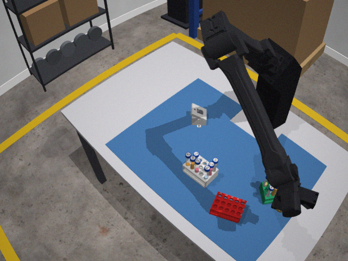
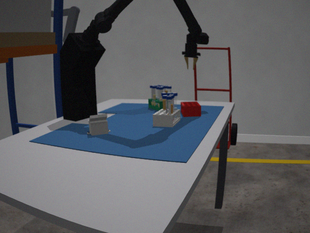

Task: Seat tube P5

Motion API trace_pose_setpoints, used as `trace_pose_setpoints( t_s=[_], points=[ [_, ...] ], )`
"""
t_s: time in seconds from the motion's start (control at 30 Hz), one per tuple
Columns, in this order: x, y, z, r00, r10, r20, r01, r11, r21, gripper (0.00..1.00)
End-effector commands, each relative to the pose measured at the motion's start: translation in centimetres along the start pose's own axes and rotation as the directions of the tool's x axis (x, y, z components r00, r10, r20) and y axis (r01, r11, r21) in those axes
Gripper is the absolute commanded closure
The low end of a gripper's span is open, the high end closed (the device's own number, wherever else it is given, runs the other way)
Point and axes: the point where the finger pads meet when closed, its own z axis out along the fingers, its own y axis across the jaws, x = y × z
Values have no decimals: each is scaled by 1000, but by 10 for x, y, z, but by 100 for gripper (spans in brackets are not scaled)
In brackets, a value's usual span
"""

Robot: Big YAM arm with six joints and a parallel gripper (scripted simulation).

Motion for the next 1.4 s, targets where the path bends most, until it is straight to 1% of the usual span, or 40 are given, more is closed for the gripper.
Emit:
trace_pose_setpoints(
  t_s=[0.0,0.07,0.13,0.17,0.2,0.23,0.27,0.37,0.4,0.5,0.63,0.7,0.73,0.77,0.8,0.93,0.97,1.2,1.27,1.3,1.33,1.37],
  points=[
    [18,-12,-12,985,174,20,-175,984,37,70],
    [27,-9,-10,971,239,20,-239,970,40,70],
    [27,-9,-10,971,239,20,-239,970,40,70],
    [13,-3,-19,969,242,41,-244,969,46,70],
    [18,-1,-18,961,274,41,-276,960,47,70],
    [29,-1,-14,948,316,33,-318,947,47,70],
    [46,-2,-8,931,365,18,-365,930,48,70],
    [60,3,-7,892,452,18,-453,890,52,70],
    [64,5,-6,892,452,19,-453,890,52,70],
    [78,12,-7,842,538,19,-539,841,59,70],
    [96,21,-7,764,645,23,-645,761,69,70],
    [96,21,-7,764,645,23,-645,761,69,70],
    [84,26,-15,760,649,44,-650,757,67,70],
    [89,28,-15,738,674,45,-675,734,69,70],
    [109,28,-8,697,716,28,-716,694,76,70],
    [127,39,-9,600,799,34,-798,596,86,70],
    [131,42,-9,600,799,36,-798,596,83,70],
    [160,62,-9,402,914,54,-913,395,100,70],
    [160,62,-9,402,914,54,-913,395,100,70],
    [149,66,-15,393,917,72,-918,387,90,70],
    [164,68,-11,347,935,66,-935,340,100,70],
    [172,71,-10,310,949,65,-947,302,106,70]
  ],
)
